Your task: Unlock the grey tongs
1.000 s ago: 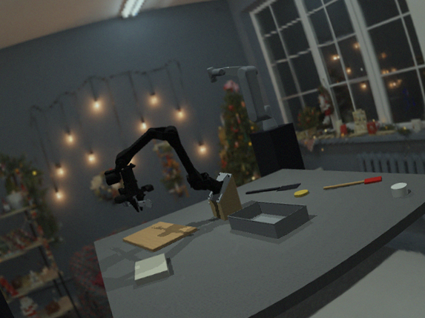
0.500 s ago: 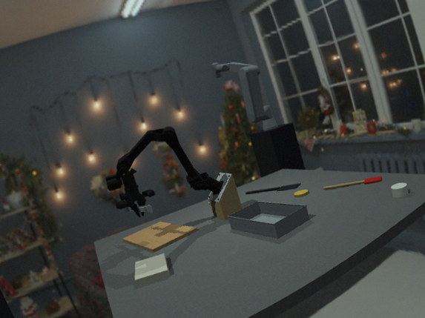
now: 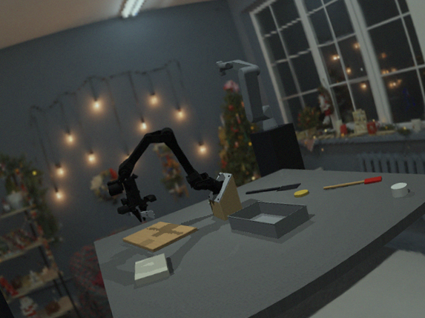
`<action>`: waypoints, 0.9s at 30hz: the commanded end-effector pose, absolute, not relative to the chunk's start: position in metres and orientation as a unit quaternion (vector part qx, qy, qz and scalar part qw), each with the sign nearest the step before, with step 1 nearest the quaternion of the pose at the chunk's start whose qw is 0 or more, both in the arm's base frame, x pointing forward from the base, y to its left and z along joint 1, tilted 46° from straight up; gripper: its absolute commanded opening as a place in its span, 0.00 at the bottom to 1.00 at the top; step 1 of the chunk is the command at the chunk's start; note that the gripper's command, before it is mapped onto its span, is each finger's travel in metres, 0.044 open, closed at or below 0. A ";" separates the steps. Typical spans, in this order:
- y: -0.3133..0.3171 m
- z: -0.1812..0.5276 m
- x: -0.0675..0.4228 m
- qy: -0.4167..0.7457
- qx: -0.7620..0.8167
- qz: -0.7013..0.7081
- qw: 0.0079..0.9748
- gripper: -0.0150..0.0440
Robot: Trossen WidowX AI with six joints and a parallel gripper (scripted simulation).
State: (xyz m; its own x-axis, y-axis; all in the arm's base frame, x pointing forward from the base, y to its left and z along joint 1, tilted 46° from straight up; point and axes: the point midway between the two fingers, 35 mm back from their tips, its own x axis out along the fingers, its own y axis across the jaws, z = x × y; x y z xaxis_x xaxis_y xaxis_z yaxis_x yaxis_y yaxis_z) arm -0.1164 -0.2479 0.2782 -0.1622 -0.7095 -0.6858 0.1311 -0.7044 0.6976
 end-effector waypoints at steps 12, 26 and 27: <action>-0.264 0.262 -0.120 -0.253 0.577 -0.720 0.290 0.00; -0.279 0.244 -0.121 -0.253 0.577 -0.720 0.290 0.00; -0.280 0.243 -0.121 -0.253 0.577 -0.720 0.290 0.00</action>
